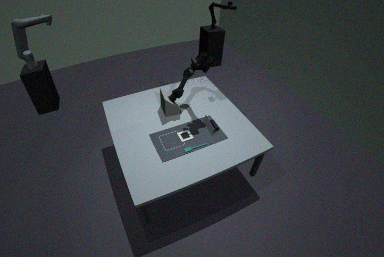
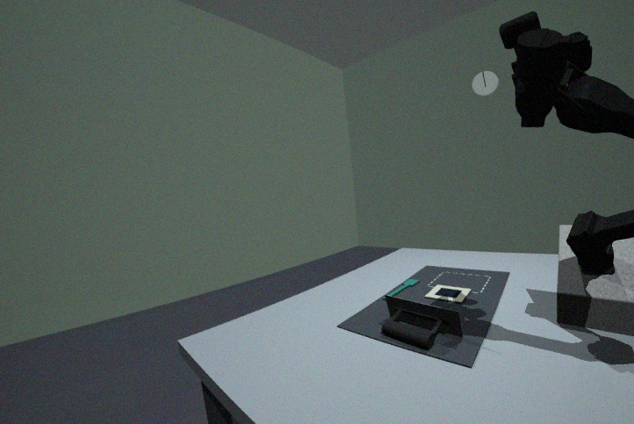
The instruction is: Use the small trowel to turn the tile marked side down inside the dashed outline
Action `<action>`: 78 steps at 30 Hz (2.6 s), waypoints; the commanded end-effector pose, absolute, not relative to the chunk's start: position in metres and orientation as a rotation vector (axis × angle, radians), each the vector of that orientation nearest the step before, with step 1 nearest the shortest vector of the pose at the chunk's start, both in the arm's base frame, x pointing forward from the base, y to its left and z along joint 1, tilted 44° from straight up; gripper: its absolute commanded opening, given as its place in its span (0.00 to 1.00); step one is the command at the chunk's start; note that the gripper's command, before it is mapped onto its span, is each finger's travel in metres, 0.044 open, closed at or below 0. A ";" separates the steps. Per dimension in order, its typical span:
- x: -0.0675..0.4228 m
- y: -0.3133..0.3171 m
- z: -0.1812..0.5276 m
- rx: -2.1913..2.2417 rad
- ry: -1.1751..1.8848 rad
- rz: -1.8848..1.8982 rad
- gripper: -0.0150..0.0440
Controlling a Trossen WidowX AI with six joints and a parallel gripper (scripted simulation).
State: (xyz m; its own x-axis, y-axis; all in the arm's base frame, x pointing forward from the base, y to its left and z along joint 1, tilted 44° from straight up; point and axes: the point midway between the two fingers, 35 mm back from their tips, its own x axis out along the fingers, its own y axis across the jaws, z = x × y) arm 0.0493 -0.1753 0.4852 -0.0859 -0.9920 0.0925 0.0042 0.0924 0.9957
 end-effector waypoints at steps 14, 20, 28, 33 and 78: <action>0.097 -0.177 0.482 0.908 -0.935 -1.202 0.42; 0.122 -0.175 0.478 0.798 -0.750 -1.180 0.42; 0.156 -0.169 0.470 0.639 -0.519 -1.125 0.42; 0.177 -0.163 0.464 0.534 -0.386 -1.076 0.42; 0.313 -0.056 0.391 -0.396 0.355 -0.338 0.42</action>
State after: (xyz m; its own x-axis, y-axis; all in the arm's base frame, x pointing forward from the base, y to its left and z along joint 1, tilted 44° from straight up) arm 0.3033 -0.0707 0.3999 0.8649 -0.4450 -0.2323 0.3487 0.8655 -0.3596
